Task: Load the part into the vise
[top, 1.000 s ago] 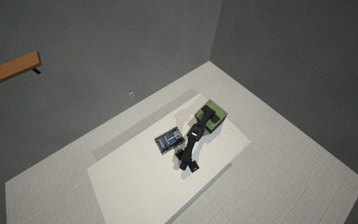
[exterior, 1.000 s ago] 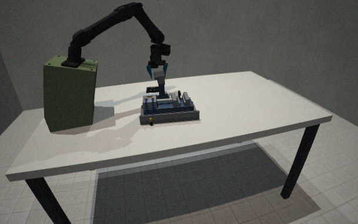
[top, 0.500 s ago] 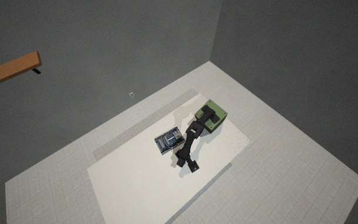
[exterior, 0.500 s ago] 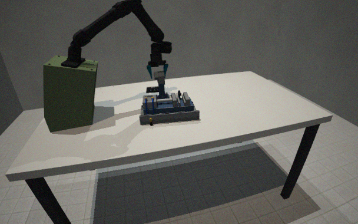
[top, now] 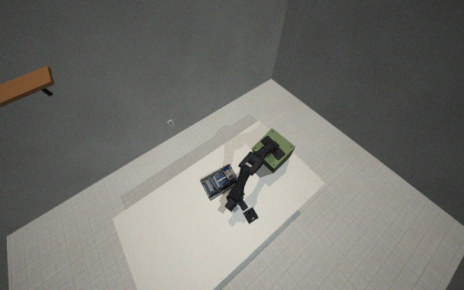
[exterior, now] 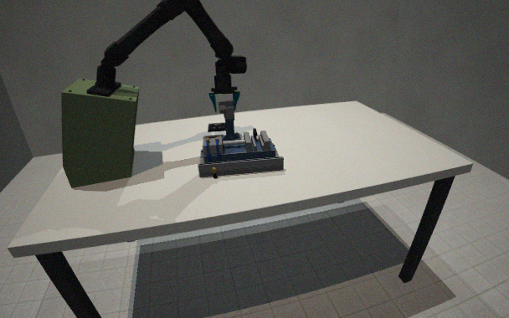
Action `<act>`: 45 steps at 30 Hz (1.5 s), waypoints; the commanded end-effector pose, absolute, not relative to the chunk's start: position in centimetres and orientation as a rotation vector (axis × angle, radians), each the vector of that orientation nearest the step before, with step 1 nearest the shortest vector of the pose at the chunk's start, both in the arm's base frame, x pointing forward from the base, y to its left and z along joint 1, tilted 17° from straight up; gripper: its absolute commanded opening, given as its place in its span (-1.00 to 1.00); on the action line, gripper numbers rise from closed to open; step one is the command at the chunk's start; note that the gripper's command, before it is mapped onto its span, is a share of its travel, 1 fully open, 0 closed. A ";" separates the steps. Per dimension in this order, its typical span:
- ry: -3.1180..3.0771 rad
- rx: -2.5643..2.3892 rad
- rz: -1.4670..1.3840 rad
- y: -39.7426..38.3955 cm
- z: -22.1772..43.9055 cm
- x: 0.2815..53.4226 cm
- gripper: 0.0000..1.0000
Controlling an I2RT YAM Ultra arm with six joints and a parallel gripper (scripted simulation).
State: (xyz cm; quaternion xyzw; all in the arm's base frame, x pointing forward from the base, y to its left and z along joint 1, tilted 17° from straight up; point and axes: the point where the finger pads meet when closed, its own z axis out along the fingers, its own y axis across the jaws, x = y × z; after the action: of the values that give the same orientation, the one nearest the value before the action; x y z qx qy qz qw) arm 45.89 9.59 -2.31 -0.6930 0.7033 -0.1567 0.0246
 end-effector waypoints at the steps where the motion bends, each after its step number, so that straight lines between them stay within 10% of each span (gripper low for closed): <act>1: 2.088 -2.093 -0.428 10.5 -0.5 46.8 0.62; 45: 1.772 -1.934 0.099 10.4 -0.3 47.0 0.62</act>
State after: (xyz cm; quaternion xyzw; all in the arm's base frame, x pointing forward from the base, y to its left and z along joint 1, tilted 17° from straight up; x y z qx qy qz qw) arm 46.63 9.78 -1.83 -0.7107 0.6689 0.0238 0.2165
